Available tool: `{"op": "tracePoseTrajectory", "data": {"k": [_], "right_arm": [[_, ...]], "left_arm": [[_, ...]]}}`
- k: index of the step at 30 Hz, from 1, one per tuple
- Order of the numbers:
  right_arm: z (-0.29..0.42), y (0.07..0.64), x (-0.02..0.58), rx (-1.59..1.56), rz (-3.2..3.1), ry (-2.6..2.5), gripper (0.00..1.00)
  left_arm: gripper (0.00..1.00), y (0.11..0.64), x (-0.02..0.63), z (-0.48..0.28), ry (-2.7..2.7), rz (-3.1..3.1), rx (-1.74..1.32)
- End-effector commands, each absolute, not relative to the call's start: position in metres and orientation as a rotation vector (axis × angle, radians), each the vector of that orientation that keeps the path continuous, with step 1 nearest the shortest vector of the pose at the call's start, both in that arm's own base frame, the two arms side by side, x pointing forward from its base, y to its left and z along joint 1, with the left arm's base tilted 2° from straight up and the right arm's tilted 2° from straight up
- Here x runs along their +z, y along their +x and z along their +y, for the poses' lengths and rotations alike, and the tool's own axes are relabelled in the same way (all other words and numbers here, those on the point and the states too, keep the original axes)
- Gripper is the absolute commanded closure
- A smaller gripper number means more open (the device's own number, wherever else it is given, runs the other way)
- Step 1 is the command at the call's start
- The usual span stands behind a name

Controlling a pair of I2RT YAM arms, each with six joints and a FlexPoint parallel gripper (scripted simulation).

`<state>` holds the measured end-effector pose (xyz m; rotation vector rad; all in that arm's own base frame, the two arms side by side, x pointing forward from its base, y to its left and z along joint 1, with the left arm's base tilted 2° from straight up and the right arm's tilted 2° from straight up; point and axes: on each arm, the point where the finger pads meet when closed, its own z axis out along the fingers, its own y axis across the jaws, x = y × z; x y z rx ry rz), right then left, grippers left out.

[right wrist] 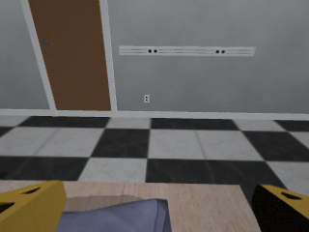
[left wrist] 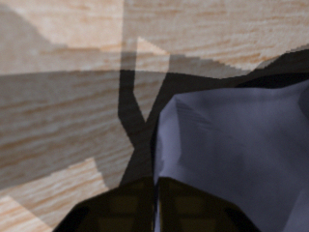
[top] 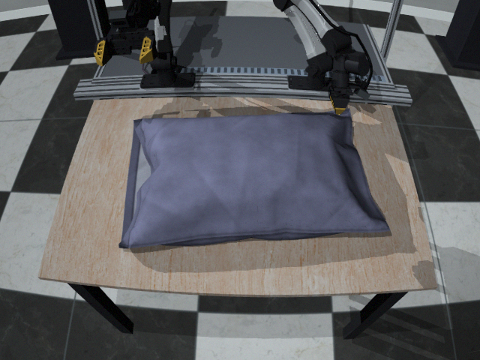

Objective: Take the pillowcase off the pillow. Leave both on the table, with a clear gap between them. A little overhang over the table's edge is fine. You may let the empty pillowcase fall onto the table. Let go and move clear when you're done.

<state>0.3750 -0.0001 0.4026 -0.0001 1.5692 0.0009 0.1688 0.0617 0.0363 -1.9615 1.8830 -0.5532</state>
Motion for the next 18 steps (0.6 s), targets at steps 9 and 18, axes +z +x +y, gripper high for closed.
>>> {"op": "tracePoseTrajectory", "data": {"k": [9, 18], "right_arm": [[-0.002, 0.3753, 0.4123, -0.016, 1.549, -0.002, 0.0], [-0.002, 0.3753, 0.4123, -0.016, 1.549, -0.002, 0.0]], "left_arm": [[0.96, 0.163, 0.0282, 0.0614, -2.006, 1.88, -0.537], [0.97, 0.163, 0.0282, 0.0614, -2.006, 1.88, -0.537]]}}
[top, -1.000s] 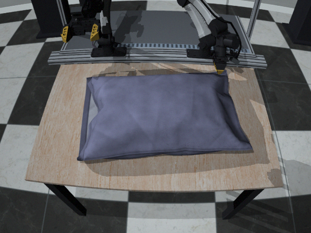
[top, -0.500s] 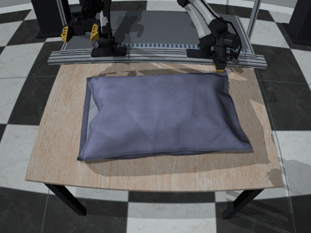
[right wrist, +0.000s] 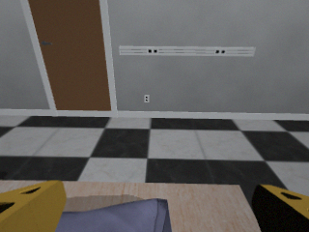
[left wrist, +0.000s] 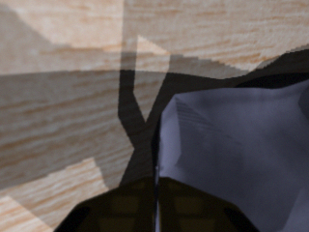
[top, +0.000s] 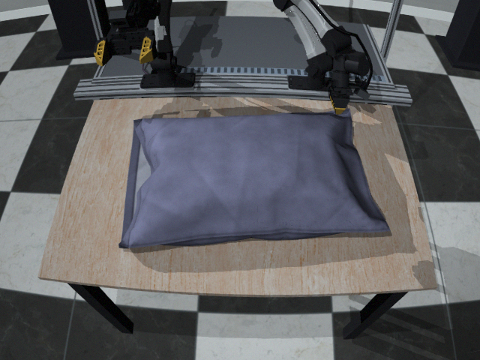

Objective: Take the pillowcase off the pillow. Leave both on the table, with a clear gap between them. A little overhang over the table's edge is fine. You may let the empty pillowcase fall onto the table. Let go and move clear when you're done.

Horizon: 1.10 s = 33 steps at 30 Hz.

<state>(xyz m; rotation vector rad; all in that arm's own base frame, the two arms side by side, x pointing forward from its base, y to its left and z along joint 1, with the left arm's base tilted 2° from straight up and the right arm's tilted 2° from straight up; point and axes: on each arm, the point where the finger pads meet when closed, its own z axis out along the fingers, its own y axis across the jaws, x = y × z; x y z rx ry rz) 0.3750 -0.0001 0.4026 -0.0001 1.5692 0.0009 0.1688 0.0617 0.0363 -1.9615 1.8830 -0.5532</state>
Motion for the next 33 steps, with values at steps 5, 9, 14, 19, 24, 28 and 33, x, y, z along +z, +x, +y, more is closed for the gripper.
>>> {"op": "tracePoseTrajectory", "data": {"k": [5, 9, 14, 19, 24, 28, 33], "right_arm": [[-0.002, 0.375, 0.412, -0.016, 1.549, -0.002, 0.0], [-0.002, 0.375, 0.412, -0.016, 1.549, -0.002, 0.0], [-0.002, 0.375, 0.412, -0.016, 1.549, -0.002, 0.0], [-0.002, 0.375, 0.412, -0.016, 1.549, -0.002, 0.0], [-0.002, 0.375, 0.412, -0.016, 1.549, -0.002, 0.0], [-0.002, 0.375, 0.412, -0.016, 1.549, -0.002, 0.0], [-0.002, 0.375, 0.412, -0.016, 1.549, -0.002, 0.0]], "left_arm": [[0.97, 0.163, 0.028, 0.061, -2.006, 1.88, -0.537], [0.97, 0.163, 0.028, 0.061, -2.006, 1.88, -0.537], [1.0, 0.163, 0.028, 0.061, -2.006, 1.88, -0.537], [1.0, 0.165, 0.035, 0.064, -1.989, 1.869, -0.536], [1.0, 0.17, 0.048, 0.068, -1.949, 1.858, -0.535], [1.0, 0.17, 0.053, 0.068, -1.944, 1.859, -0.535], [1.0, 0.17, 0.057, 0.067, -1.943, 1.865, -0.545]]}}
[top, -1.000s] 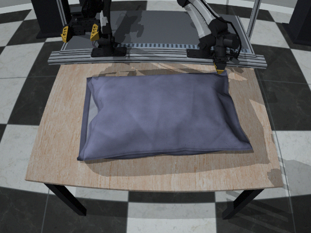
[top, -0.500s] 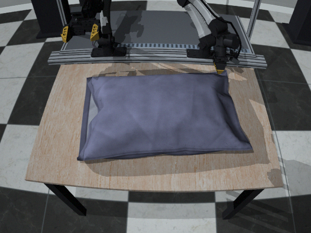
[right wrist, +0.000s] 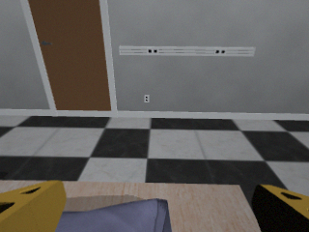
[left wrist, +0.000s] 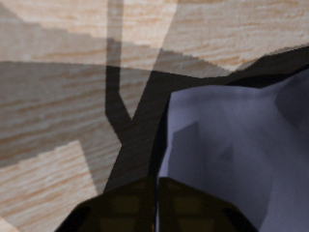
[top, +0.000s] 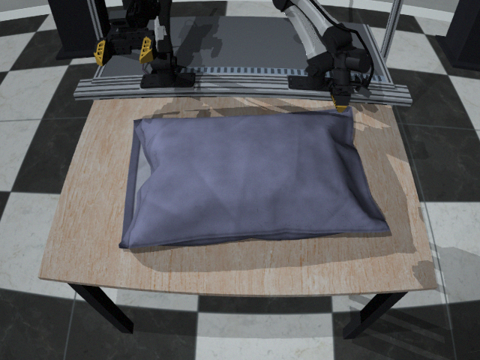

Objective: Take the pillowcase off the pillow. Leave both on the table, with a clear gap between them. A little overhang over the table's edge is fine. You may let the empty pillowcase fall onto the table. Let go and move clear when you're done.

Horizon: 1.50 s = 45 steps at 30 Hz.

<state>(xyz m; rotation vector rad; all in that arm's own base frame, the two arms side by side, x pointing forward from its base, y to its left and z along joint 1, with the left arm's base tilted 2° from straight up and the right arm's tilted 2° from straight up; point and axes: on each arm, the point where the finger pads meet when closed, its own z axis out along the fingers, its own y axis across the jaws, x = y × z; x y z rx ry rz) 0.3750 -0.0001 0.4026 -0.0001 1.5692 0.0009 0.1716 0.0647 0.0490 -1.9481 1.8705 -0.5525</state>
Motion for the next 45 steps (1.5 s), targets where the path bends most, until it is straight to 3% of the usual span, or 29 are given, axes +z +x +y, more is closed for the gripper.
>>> {"op": "tracePoseTrajectory", "data": {"k": [1, 45], "right_arm": [[-0.002, 0.375, 0.412, -0.016, 1.549, -0.002, 0.0], [-0.002, 0.375, 0.412, -0.016, 1.549, -0.002, 0.0]], "left_arm": [[1.0, 0.17, 0.058, 0.067, -1.944, 1.864, -0.547], [1.0, 0.167, 0.087, 0.064, -1.952, 1.877, -0.551]]}}
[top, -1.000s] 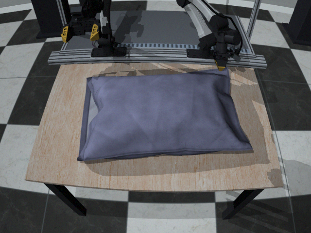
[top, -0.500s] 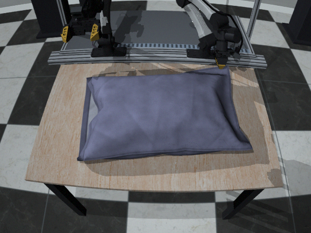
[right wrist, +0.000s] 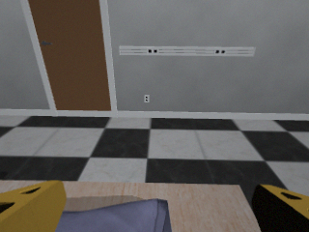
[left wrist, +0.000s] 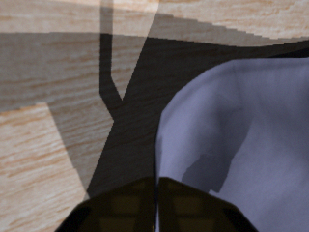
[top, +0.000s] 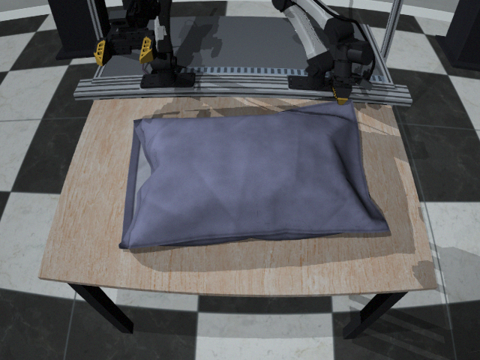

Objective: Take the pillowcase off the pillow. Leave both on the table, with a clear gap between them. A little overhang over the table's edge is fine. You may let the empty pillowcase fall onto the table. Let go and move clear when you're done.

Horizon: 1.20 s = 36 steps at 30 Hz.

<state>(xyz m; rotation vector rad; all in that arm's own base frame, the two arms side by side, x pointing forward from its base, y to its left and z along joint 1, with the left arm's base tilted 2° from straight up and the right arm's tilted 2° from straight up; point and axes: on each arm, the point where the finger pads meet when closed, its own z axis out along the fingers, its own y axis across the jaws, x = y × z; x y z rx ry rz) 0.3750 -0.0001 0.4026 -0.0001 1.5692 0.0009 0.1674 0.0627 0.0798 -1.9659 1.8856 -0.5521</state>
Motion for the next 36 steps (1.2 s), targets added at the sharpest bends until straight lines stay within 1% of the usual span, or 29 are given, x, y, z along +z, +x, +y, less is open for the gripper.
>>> {"op": "tracePoseTrajectory", "data": {"k": [1, 4, 36], "right_arm": [[-0.002, 0.375, 0.412, -0.016, 1.549, -0.002, 0.0], [-0.002, 0.375, 0.412, -0.016, 1.549, -0.002, 0.0], [-0.002, 0.375, 0.412, -0.016, 1.549, -0.002, 0.0]], "left_arm": [[1.0, 0.168, 0.089, 0.065, -1.948, 1.875, -0.552], [1.0, 0.167, 0.086, 0.063, -1.956, 1.881, -0.553], [1.0, 0.164, 0.157, 0.07, -1.959, 1.869, -0.528]]}}
